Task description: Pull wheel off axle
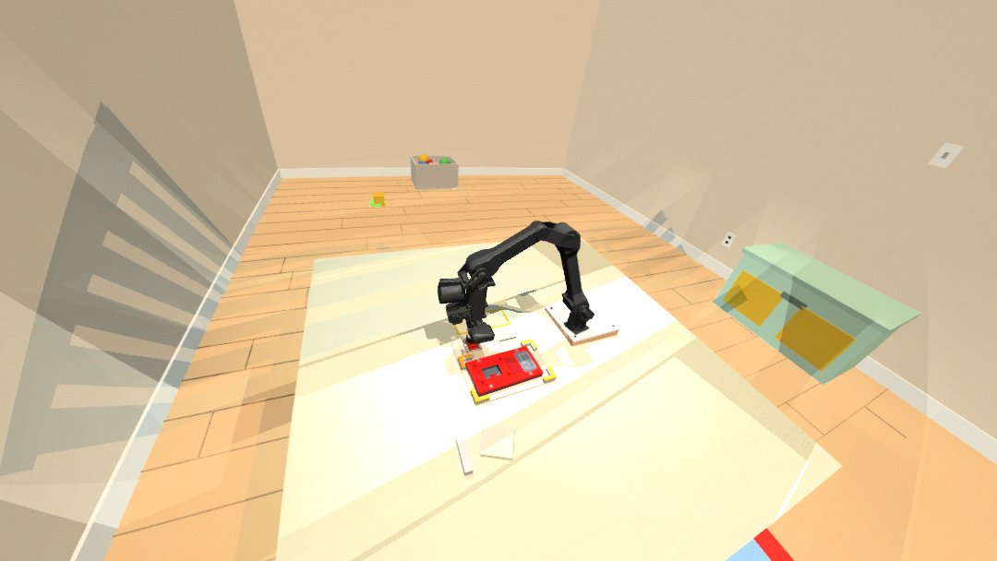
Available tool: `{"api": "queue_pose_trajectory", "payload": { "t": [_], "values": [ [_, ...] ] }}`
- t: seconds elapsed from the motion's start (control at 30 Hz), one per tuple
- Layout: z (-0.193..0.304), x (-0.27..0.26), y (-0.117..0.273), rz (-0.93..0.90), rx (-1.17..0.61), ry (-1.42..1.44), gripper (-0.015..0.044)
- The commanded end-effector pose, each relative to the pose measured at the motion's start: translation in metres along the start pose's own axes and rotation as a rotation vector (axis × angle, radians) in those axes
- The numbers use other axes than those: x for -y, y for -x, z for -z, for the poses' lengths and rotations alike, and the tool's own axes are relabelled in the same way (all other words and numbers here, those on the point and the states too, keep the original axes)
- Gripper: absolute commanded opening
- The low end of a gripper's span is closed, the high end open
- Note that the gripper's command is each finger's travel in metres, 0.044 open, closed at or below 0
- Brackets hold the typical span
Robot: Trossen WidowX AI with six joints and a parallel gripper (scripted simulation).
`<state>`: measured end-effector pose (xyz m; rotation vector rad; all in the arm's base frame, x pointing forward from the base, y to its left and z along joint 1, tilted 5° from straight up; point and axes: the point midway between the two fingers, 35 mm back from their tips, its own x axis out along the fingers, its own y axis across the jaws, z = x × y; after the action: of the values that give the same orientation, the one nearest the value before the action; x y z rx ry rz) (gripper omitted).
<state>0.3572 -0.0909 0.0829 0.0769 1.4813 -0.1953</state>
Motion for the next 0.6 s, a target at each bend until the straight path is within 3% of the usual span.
{"api": "queue_pose_trajectory", "payload": {
  "t": [0.0,0.57],
  "values": [
    [-0.0005,0.0000,0.0025,0.000,0.002,0.000,0.0000],
    [-0.0008,0.0000,0.0080,0.000,0.001,0.001,0.0000]
  ]
}}
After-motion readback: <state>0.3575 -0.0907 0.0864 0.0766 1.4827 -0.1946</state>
